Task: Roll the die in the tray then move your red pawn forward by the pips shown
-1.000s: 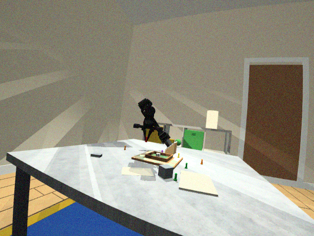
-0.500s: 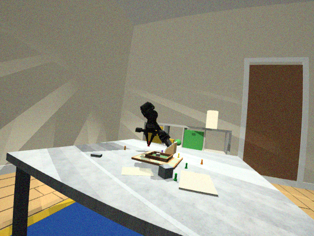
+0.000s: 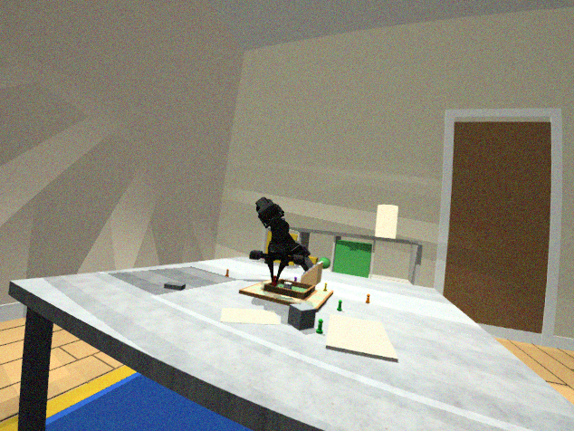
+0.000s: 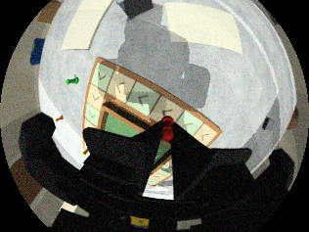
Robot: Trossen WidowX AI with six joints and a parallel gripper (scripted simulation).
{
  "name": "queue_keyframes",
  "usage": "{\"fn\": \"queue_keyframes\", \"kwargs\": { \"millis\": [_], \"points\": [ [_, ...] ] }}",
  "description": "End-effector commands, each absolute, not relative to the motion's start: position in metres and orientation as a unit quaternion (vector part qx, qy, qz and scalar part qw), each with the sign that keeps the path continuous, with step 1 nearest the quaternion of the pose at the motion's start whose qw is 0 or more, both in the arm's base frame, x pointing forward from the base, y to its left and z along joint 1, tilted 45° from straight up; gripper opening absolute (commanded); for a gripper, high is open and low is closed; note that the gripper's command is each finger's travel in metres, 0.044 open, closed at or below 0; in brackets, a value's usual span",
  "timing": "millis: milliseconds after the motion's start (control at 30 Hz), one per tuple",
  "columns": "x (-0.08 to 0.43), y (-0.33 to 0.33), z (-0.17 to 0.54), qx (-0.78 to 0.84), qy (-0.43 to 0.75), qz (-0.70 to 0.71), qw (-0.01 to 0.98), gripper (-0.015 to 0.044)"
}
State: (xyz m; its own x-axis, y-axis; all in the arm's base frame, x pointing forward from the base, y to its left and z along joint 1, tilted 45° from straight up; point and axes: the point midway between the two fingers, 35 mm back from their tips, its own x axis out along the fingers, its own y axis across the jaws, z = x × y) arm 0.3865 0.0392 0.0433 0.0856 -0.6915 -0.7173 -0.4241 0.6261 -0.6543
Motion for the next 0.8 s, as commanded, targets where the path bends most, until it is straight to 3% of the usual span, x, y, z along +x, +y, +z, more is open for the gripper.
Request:
{"fn": "queue_keyframes", "kwargs": {
  "millis": [0,600,767],
  "points": [
    [0.386,0.026,0.029,-0.421,0.669,-0.111,0.602,0.0000],
    [0.387,0.012,0.015,-0.421,0.669,-0.111,0.602,0.0000],
    [0.388,0.015,0.020,-0.417,0.669,-0.112,0.605,0.0131]
  ]
}}
